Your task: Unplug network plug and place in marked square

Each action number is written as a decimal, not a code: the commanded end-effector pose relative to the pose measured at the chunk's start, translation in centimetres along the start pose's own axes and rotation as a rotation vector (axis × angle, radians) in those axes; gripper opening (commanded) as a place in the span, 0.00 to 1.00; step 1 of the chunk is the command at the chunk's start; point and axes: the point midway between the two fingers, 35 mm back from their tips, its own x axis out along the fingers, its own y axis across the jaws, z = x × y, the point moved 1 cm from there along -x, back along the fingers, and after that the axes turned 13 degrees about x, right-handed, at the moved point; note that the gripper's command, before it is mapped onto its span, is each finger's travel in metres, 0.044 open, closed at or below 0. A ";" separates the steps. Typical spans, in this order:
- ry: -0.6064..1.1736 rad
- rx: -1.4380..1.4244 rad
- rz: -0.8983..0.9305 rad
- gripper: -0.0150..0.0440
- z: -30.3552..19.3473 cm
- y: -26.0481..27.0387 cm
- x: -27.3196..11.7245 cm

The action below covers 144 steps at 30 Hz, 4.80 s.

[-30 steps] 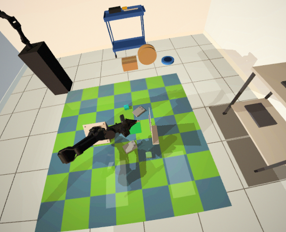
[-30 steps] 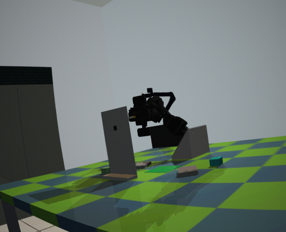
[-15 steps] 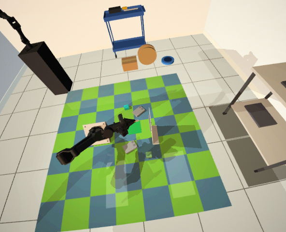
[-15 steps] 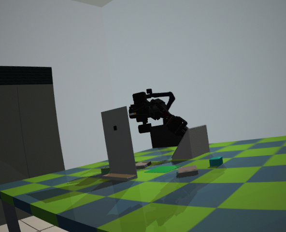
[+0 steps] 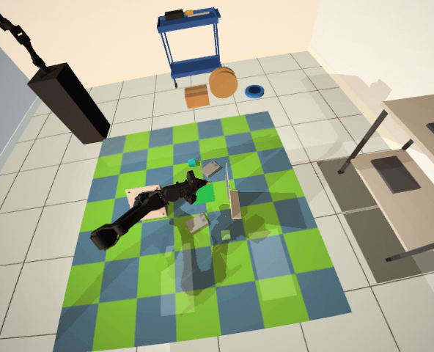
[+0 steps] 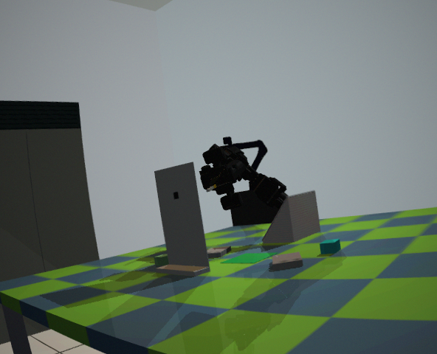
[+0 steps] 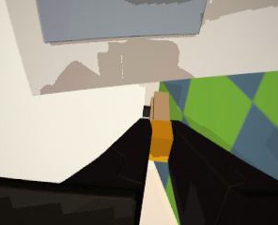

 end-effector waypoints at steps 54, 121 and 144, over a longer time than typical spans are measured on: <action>-0.348 0.009 -0.629 0.25 -3.4 -12.5 2.2; -0.350 0.006 -0.629 0.25 -1.2 -18.0 3.6; -0.355 0.012 -0.626 0.52 -1.1 -17.9 3.6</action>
